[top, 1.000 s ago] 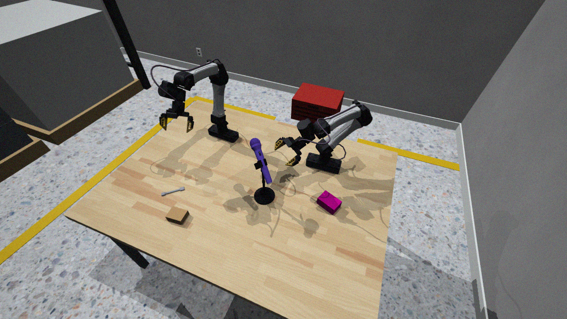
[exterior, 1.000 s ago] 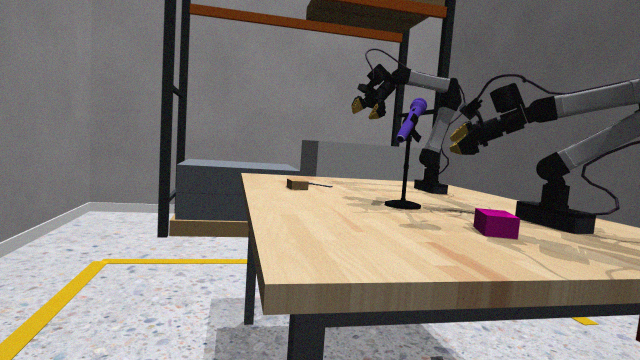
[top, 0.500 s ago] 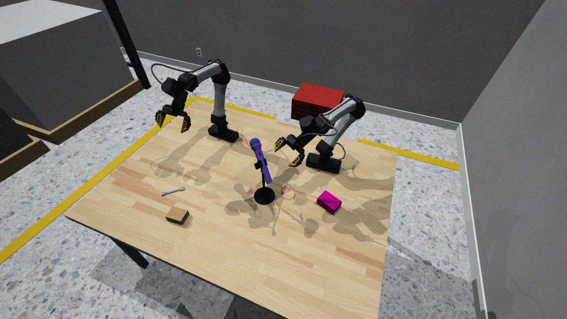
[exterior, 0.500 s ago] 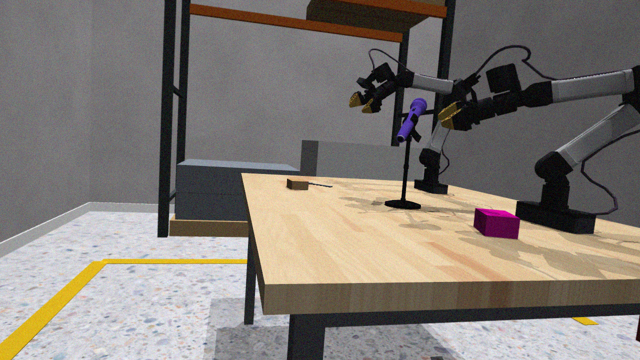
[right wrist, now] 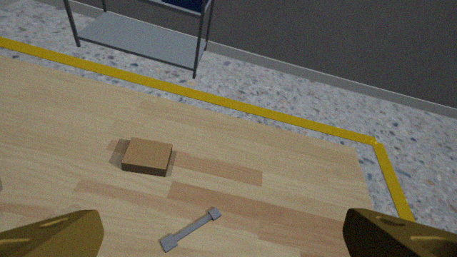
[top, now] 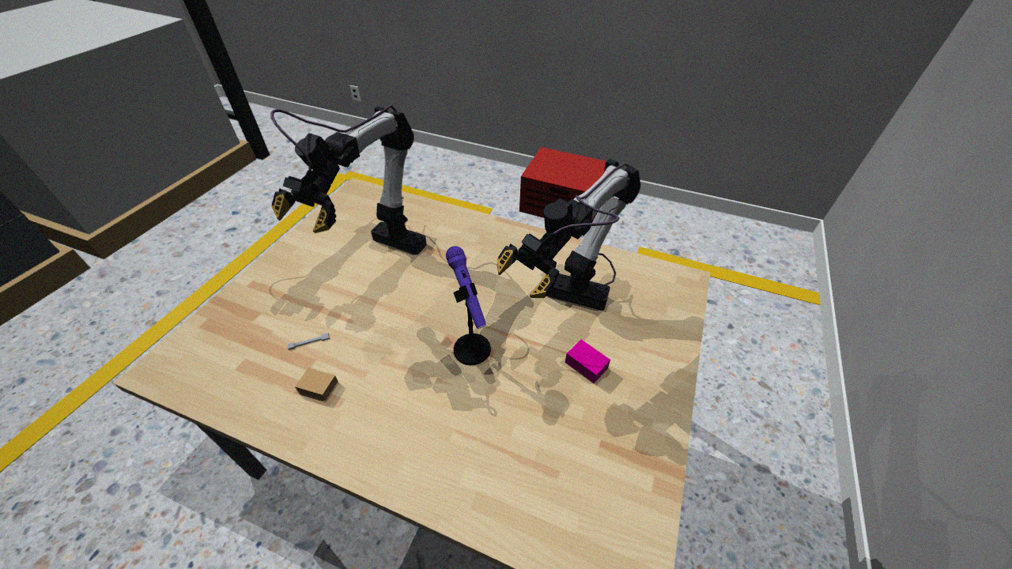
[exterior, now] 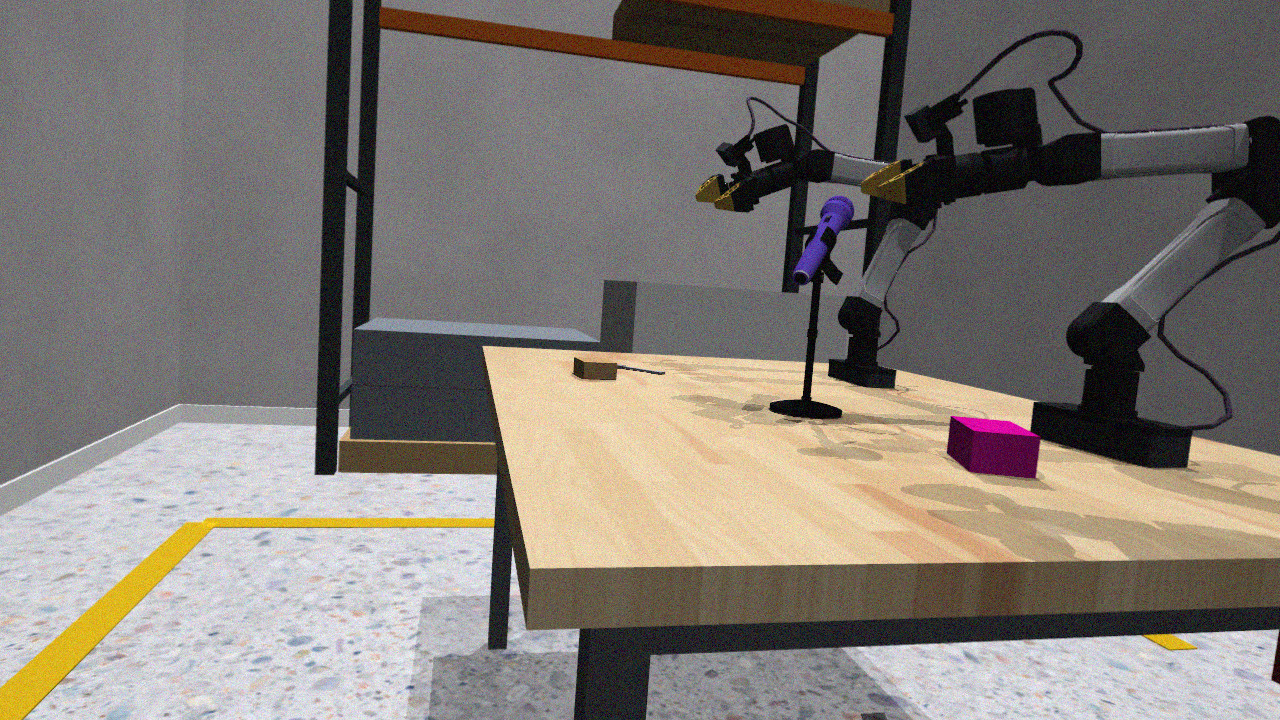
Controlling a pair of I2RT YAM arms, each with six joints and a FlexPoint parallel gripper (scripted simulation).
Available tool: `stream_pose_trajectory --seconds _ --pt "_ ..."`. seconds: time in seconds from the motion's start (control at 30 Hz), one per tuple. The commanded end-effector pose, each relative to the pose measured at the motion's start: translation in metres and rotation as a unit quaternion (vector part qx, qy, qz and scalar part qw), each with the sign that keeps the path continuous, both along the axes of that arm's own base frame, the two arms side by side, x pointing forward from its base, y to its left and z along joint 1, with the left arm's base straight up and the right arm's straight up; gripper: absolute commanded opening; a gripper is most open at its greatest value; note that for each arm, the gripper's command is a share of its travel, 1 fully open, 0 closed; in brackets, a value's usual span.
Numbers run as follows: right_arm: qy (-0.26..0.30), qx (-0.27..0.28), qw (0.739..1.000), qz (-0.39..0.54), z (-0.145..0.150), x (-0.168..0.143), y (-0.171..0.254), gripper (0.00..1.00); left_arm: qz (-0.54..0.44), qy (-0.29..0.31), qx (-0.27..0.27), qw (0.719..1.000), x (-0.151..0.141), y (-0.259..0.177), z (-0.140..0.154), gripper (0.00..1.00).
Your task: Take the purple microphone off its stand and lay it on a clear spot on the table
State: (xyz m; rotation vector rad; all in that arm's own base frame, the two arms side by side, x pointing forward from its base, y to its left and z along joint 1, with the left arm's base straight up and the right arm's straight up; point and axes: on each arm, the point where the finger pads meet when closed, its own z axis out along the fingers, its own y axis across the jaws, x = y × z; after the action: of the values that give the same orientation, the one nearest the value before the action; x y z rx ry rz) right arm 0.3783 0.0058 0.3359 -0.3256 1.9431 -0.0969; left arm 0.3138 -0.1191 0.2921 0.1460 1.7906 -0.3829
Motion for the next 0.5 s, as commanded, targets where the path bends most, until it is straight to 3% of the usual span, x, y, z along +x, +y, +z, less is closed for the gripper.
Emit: stream_pose_trajectory --seconds 0.0,0.47 --pt "-0.077 0.026 0.996 -0.029 0.034 0.004 -0.003 1.00 0.015 -0.046 0.007 0.999 0.015 0.012 0.036 1.00" --pt "-0.172 0.092 0.979 -0.061 0.067 0.000 -0.006 1.00 0.100 -0.106 0.045 0.988 0.048 0.073 0.091 1.00"
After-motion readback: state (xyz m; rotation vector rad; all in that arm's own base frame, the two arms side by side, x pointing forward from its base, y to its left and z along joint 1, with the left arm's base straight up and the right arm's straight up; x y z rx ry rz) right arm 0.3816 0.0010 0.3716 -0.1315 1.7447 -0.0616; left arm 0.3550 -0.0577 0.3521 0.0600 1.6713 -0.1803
